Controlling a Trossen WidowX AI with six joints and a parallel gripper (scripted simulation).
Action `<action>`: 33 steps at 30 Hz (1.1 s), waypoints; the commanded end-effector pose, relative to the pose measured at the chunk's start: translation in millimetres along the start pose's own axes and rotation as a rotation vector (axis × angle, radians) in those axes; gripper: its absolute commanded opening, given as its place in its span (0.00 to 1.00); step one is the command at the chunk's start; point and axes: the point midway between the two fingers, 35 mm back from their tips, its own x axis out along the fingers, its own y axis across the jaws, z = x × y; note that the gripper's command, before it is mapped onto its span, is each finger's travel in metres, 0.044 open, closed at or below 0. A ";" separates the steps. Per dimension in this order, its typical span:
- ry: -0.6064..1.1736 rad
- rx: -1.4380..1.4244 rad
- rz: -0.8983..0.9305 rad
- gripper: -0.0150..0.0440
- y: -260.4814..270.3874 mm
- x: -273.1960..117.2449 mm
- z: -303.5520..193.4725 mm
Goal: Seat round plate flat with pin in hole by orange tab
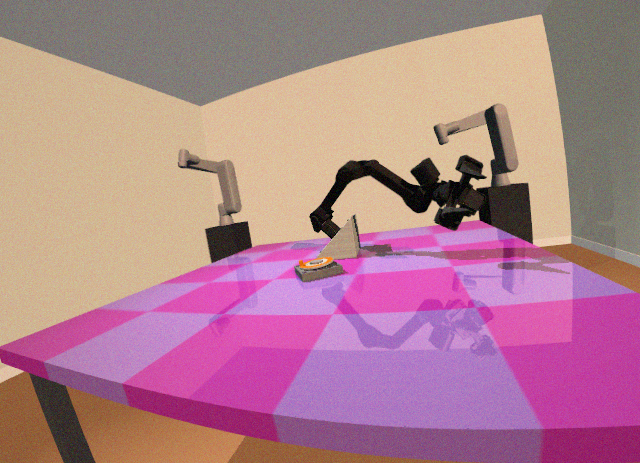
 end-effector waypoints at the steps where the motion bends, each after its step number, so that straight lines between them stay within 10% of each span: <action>1: -0.002 0.007 0.007 0.89 0.8 1.2 -2.0; 15: -0.058 0.755 0.514 0.26 93.9 37.3 -114.7; 33: 0.431 1.518 1.144 0.25 224.0 -61.4 -250.2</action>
